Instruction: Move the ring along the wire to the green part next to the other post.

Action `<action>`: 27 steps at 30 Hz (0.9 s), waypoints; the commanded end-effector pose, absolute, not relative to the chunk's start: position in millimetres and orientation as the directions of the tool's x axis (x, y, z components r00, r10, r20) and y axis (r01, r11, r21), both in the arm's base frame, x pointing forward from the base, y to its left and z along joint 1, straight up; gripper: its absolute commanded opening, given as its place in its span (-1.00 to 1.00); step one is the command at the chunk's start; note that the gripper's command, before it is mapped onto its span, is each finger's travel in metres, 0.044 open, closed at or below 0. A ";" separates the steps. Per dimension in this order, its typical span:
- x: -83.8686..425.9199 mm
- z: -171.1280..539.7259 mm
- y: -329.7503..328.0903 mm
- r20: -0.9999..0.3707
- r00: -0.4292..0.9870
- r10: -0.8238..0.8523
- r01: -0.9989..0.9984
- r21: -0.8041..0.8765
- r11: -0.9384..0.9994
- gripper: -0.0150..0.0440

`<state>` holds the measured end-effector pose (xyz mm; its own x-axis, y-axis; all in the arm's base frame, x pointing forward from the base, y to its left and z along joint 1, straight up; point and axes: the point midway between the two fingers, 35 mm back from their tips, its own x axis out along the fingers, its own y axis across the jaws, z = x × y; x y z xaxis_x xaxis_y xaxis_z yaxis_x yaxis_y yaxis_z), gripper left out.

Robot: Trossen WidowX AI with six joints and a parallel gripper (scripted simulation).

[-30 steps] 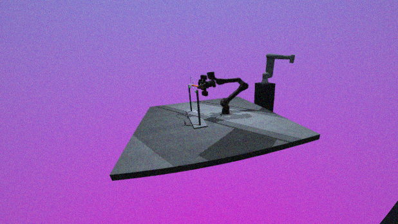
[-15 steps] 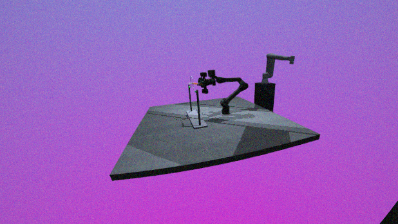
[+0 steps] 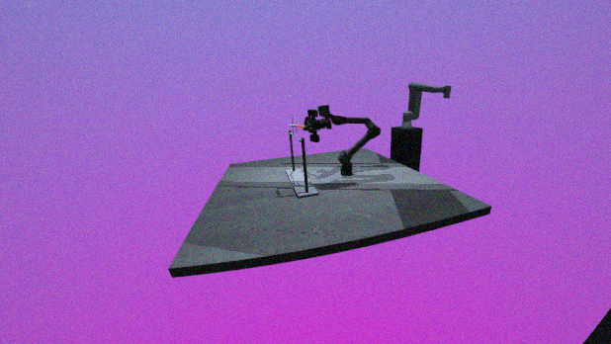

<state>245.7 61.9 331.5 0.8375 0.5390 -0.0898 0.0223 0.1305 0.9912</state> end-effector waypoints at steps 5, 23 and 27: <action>248.0 327.9 60.4 -0.151 0.840 0.521 0.021 0.969 0.248 -1.00; 248.6 312.3 54.3 -0.298 0.846 0.442 0.017 0.844 0.536 -1.00; 248.8 309.0 52.3 -0.327 0.848 0.418 0.017 0.804 0.595 -1.00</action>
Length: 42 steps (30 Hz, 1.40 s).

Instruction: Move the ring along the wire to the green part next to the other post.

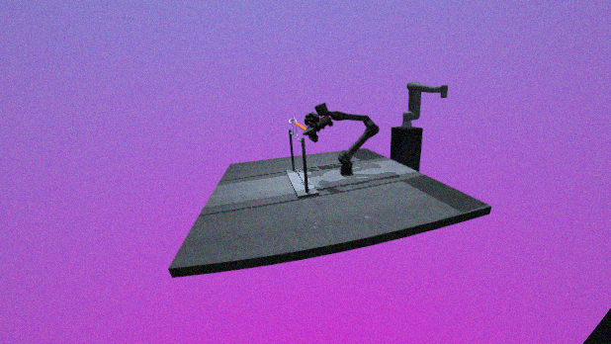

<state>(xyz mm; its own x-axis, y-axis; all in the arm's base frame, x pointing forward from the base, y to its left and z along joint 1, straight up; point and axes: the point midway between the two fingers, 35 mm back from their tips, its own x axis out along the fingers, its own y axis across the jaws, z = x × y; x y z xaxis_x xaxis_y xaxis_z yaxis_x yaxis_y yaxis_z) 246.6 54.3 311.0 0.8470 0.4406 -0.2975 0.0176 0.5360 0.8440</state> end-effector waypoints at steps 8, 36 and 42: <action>249.1 302.9 47.6 -0.380 0.851 0.362 0.019 0.711 0.703 -1.00; 250.5 287.7 25.3 -0.488 0.865 0.115 0.034 0.287 0.957 -1.00; 250.8 286.0 19.7 -0.493 0.868 0.057 0.040 0.183 0.982 -1.00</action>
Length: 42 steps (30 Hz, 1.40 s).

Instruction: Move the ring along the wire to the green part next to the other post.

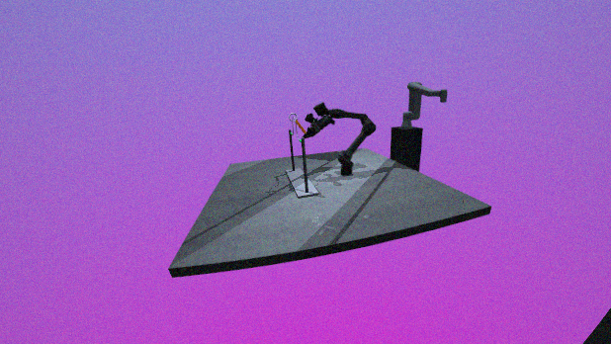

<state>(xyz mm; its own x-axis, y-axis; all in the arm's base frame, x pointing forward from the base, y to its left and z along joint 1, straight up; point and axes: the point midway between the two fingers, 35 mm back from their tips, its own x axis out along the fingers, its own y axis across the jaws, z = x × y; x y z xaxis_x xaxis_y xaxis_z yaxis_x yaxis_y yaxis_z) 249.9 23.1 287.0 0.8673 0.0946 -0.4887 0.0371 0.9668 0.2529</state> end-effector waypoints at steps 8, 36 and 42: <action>251.3 284.6 12.0 -0.489 0.872 -0.019 0.046 0.042 0.998 -1.00; 252.6 288.3 -15.0 -0.392 0.884 -0.256 0.067 -0.435 0.898 -1.00; 252.9 290.8 -20.4 -0.357 0.885 -0.297 0.072 -0.527 0.847 -1.00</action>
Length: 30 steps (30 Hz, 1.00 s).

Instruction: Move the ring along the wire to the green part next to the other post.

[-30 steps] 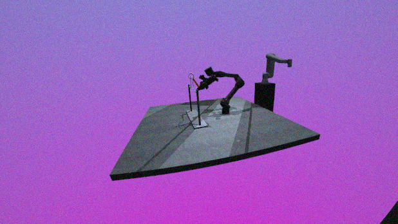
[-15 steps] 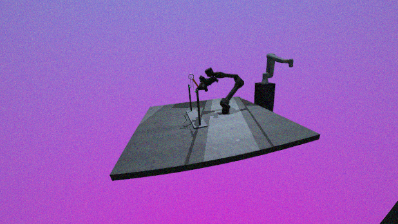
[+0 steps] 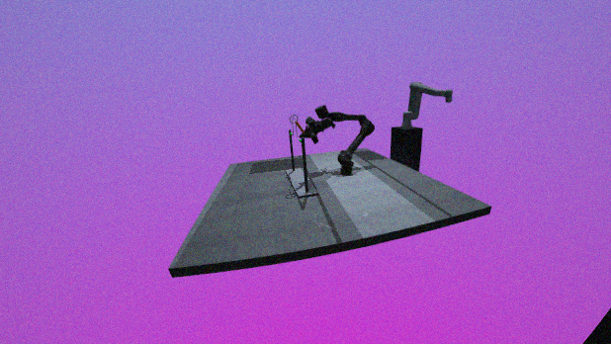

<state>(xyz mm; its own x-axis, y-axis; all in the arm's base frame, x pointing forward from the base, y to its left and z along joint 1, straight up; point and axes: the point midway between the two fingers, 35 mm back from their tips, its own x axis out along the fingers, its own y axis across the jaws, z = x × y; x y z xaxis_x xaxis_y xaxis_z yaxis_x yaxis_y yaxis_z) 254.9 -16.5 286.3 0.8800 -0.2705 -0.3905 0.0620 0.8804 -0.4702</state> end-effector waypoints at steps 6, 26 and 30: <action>253.1 293.8 -25.5 -0.318 0.887 -0.335 0.077 -0.612 0.787 -1.00; 253.6 307.5 -39.6 -0.165 0.890 -0.425 0.095 -0.844 0.527 -1.00; 253.7 310.8 -41.7 -0.131 0.890 -0.436 0.099 -0.879 0.467 -1.00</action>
<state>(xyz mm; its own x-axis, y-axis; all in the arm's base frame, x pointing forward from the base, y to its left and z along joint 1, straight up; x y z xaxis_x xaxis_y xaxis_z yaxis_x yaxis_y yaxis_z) 256.6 -38.4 304.7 0.8900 -0.4214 -0.1744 0.0816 0.5235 -0.8481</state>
